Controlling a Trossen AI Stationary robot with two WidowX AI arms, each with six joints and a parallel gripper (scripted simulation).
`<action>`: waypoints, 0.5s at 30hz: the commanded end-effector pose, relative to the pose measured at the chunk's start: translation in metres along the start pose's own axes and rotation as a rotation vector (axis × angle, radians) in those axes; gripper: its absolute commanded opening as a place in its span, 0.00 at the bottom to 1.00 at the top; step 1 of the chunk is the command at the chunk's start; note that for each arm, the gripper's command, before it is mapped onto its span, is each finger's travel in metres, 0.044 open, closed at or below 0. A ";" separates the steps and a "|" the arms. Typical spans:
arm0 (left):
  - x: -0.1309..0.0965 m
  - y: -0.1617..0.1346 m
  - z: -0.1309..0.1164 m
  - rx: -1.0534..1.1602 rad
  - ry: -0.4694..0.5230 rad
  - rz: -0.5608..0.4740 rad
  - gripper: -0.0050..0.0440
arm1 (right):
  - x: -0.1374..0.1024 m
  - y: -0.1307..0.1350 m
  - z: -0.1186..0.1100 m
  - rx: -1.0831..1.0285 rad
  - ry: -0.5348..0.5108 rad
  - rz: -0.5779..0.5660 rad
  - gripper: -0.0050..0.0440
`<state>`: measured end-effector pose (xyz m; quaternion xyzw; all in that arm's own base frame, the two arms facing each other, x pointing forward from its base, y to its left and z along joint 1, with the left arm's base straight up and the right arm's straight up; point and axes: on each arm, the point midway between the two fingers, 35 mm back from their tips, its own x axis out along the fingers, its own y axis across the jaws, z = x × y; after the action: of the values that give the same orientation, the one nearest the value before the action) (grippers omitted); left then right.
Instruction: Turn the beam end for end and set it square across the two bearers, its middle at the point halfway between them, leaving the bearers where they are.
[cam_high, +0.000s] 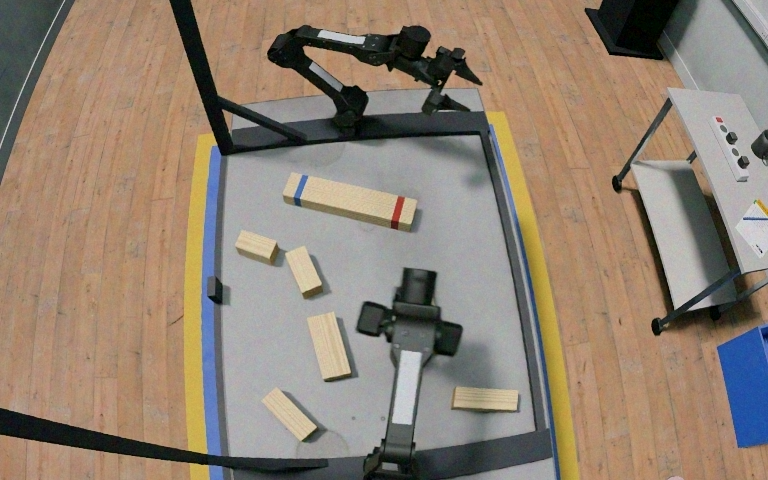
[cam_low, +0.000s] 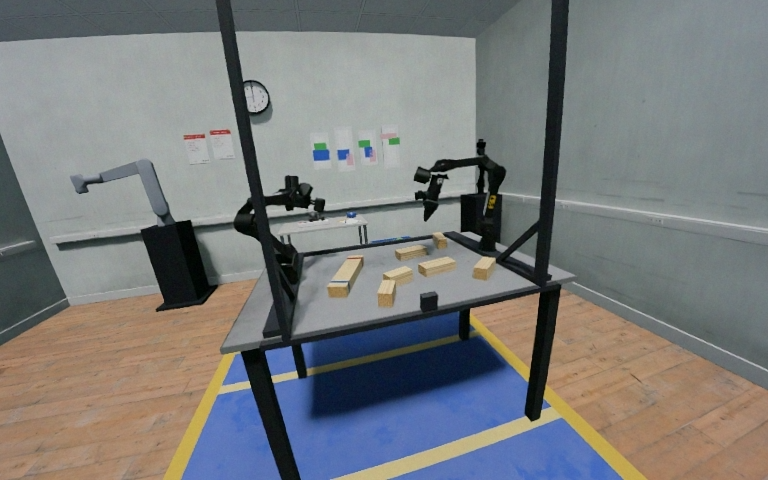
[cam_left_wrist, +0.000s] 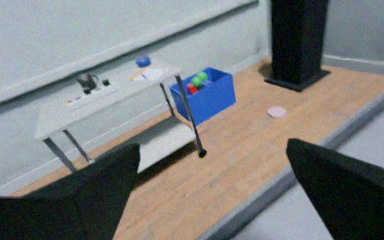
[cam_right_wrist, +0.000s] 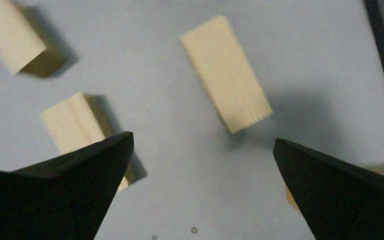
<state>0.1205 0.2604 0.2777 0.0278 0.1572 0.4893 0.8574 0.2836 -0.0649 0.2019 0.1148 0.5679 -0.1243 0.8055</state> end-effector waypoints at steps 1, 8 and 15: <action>-0.020 -0.015 0.010 0.052 0.008 -0.062 0.92 | -0.010 0.030 0.008 -0.184 -0.023 0.041 0.92; -0.039 -0.040 -0.005 0.117 0.104 -0.164 0.92 | -0.014 0.045 0.009 -0.286 -0.027 0.057 0.92; -0.065 -0.074 -0.021 0.196 0.220 -0.302 0.92 | 0.000 0.049 0.022 -0.268 -0.131 0.092 0.92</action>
<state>0.1401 0.1838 0.2500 0.0229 0.2865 0.3614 0.8870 0.3107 -0.0238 0.2098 0.0209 0.5508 -0.0205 0.8341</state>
